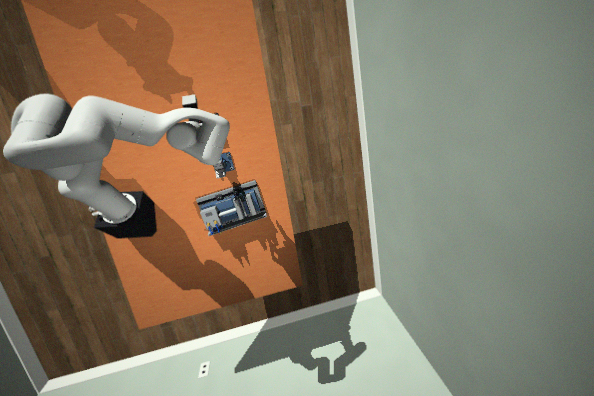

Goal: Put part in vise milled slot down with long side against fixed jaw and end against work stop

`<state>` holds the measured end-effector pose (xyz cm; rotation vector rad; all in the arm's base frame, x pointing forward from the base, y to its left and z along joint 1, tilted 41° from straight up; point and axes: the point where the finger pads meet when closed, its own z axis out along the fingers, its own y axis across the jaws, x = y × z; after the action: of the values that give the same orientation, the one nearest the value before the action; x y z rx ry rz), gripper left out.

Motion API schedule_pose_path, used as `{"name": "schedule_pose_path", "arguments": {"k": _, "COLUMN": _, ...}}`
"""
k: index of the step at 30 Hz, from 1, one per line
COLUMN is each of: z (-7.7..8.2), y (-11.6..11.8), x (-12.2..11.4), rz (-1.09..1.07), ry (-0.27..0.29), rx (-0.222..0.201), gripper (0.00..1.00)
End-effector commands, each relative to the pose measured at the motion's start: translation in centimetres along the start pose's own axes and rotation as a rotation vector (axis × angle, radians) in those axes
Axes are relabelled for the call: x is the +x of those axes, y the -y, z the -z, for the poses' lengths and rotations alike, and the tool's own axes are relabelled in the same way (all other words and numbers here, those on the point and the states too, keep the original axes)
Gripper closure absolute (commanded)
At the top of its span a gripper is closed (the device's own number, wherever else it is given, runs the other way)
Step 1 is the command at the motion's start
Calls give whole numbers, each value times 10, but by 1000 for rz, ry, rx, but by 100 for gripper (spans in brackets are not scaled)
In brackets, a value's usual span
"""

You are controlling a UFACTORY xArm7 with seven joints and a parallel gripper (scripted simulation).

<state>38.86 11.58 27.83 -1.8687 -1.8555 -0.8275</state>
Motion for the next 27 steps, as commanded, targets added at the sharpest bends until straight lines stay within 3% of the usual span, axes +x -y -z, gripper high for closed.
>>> {"name": "schedule_pose_path", "arguments": {"k": 1, "z": -5, "y": -1, "x": 0, "rz": 0, "ry": 0, "rx": -3, "gripper": 11}}
{"name": "schedule_pose_path", "arguments": {"k": 13, "z": -22, "y": -1, "x": 0, "rz": 0, "ry": 0, "rx": -3, "gripper": 11}}
{"name": "schedule_pose_path", "arguments": {"k": 27, "z": -54, "y": -1, "x": 0, "rz": 0, "ry": 0, "rx": -3, "gripper": 11}}
